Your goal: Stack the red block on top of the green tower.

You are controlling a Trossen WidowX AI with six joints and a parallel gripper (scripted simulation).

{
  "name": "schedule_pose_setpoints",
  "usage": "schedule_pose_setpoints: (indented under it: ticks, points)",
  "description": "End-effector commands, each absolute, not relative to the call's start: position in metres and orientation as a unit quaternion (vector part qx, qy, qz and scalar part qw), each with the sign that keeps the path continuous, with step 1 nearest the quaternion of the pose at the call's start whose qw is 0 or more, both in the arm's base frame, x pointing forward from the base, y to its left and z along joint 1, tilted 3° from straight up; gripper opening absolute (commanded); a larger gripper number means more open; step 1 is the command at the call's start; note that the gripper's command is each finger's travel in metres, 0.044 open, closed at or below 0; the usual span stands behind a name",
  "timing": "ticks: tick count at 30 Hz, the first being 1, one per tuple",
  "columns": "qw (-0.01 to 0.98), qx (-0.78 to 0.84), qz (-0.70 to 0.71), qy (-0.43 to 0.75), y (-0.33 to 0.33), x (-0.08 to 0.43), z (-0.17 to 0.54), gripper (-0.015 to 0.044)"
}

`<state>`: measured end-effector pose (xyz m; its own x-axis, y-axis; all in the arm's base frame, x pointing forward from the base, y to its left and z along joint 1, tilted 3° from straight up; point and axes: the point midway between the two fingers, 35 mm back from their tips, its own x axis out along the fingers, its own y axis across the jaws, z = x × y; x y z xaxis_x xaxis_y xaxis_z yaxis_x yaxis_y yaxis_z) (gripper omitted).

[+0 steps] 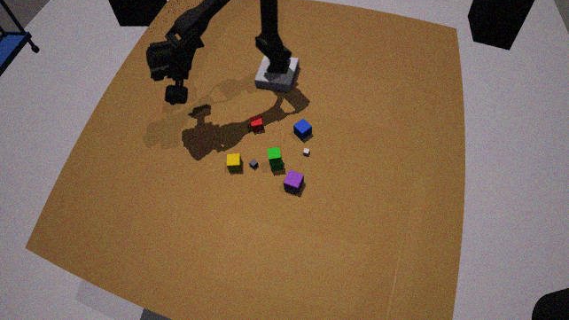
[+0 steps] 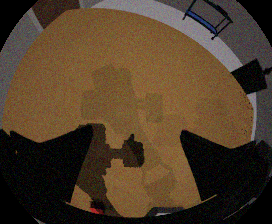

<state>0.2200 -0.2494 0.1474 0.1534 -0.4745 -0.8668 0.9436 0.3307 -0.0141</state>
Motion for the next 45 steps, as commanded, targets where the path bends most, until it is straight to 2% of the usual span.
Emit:
schedule_pose_setpoints:
  ticks: [1, 13, 26, 35, 45]
  points:
    - [0.730, 0.237, -0.435, 0.470, -0.216, 0.231, 0.141, 0.0440]
    - [0.767, 0.055, -0.180, 0.614, -0.112, 0.245, 0.121, 0.0440]
    - [0.715, -0.151, 0.114, 0.673, -0.017, 0.222, 0.106, 0.0440]
    - [0.710, -0.161, 0.128, 0.673, -0.013, 0.220, 0.102, 0.0440]
    - [0.710, -0.161, 0.128, 0.673, -0.016, 0.224, 0.058, 0.0440]
